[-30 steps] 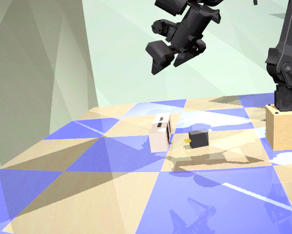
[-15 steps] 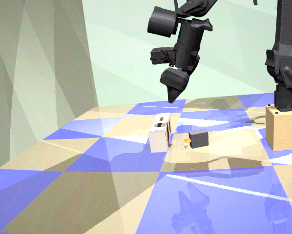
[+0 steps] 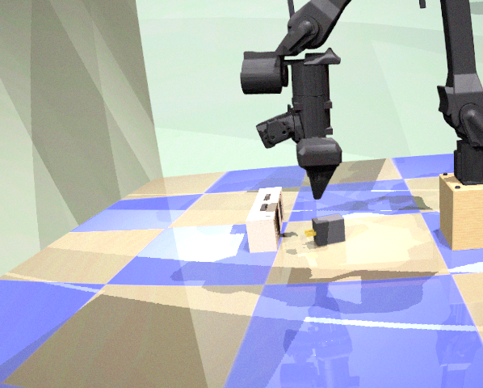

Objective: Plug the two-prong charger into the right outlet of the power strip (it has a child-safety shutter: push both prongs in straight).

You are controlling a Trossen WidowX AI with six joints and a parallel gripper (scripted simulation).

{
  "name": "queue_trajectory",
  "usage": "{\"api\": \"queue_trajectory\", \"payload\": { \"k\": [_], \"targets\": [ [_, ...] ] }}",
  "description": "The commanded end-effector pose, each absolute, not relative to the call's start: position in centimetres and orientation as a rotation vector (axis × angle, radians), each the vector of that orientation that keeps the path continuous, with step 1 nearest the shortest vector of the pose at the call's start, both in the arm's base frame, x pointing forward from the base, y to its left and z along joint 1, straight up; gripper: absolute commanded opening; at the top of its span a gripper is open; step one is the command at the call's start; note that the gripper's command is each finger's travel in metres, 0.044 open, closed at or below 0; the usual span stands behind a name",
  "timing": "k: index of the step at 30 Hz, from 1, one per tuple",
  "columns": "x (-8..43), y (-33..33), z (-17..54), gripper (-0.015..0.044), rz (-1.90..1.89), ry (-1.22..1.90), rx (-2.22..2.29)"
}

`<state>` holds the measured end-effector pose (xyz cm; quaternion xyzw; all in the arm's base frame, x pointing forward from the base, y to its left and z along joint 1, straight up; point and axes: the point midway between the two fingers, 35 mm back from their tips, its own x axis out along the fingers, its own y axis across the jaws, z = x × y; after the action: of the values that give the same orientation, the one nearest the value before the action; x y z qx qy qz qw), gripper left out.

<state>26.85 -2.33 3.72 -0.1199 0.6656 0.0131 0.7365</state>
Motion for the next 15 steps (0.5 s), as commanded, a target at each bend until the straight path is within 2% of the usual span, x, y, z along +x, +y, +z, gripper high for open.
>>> {"api": "queue_trajectory", "payload": {
  "k": [1,15],
  "targets": [
    [26.0,-2.1,2.5,0.0440,0.131,1.536,-0.274],
    [25.2,-1.9,1.0,0.0440,0.251,1.604,-0.277]
  ]
}}
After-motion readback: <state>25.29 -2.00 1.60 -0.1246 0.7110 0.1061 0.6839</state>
